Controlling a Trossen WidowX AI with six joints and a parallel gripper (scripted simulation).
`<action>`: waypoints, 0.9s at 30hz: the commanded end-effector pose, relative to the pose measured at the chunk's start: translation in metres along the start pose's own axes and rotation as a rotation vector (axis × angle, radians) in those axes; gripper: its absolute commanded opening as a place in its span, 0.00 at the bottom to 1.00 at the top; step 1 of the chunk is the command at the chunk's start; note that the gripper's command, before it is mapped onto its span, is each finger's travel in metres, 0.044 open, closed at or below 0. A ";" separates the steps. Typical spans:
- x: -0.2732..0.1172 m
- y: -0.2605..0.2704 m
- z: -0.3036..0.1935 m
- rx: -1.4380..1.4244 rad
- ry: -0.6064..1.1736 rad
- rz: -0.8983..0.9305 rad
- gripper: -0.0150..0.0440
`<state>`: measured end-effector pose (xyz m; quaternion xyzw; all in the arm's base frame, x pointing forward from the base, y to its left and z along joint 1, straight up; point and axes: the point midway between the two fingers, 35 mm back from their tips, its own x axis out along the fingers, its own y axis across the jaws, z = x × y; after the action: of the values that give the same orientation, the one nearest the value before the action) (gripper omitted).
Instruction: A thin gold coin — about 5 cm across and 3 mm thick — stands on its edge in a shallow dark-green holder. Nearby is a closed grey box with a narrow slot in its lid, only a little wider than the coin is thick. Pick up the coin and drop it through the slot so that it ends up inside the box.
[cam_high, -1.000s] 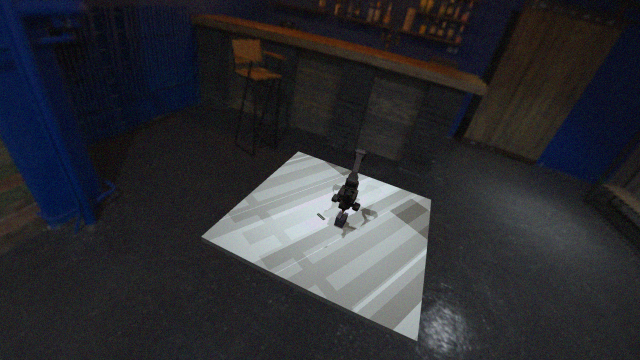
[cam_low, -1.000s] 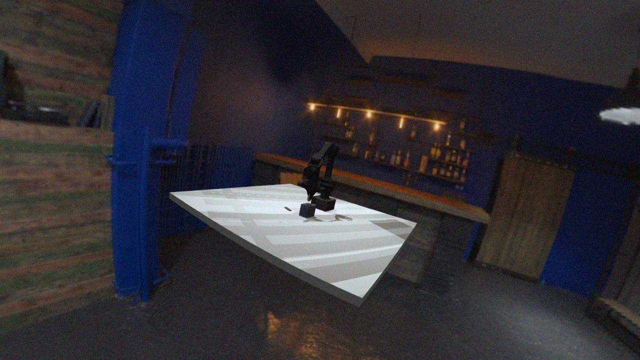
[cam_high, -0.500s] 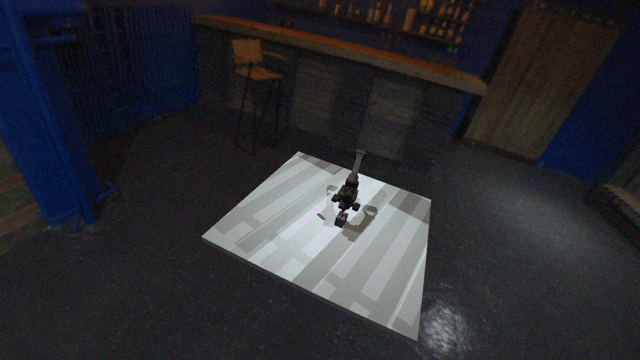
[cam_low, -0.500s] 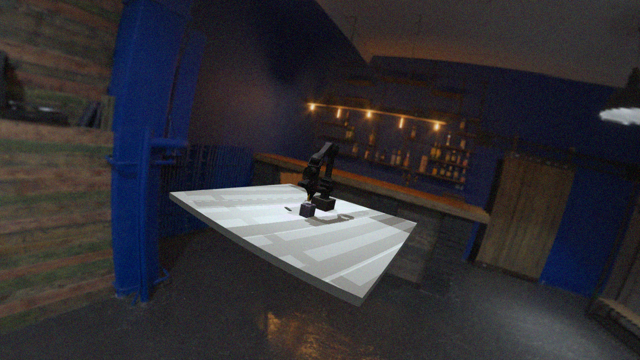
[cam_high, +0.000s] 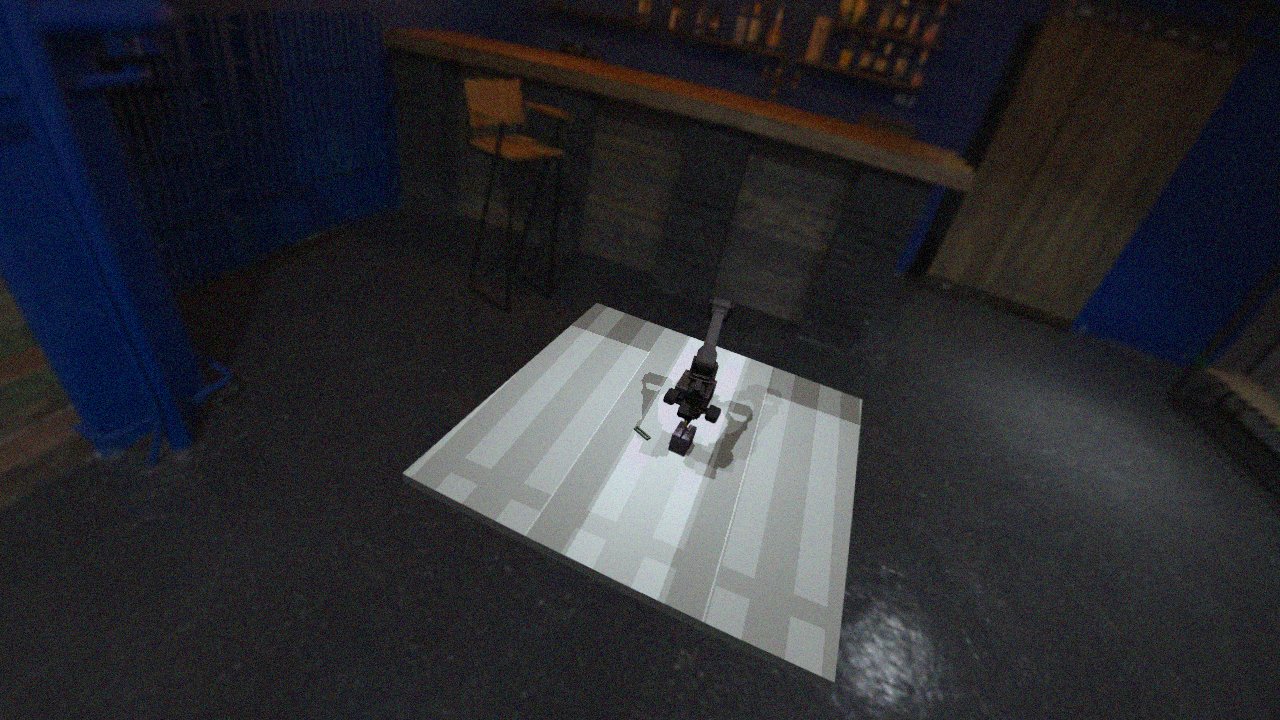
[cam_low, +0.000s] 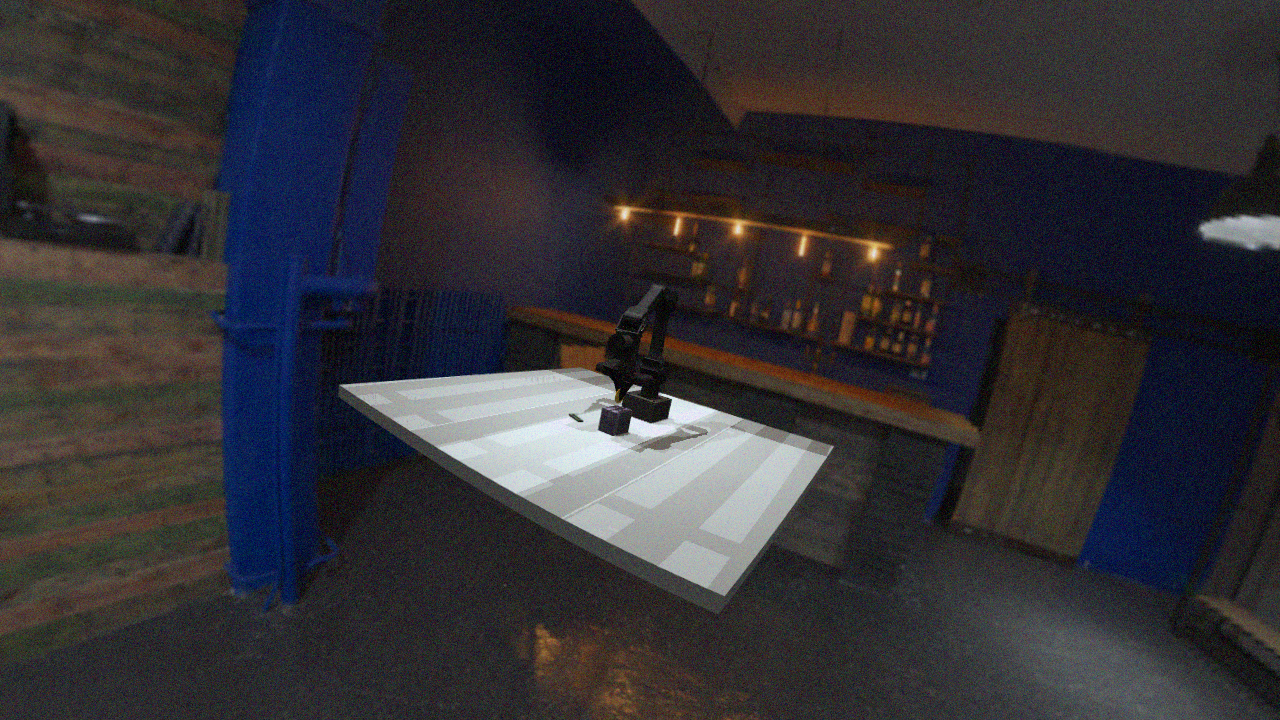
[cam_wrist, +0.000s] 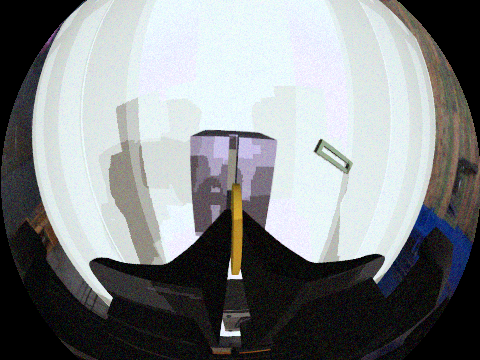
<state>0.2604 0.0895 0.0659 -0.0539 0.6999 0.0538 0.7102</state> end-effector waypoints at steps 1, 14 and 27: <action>0.002 0.000 0.000 -0.001 -0.001 0.000 0.25; 0.010 0.001 -0.001 0.009 -0.001 0.001 0.25; 0.018 0.001 0.000 0.006 -0.001 0.001 0.25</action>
<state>0.2603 0.0901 0.0495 -0.0521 0.6998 0.0522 0.7106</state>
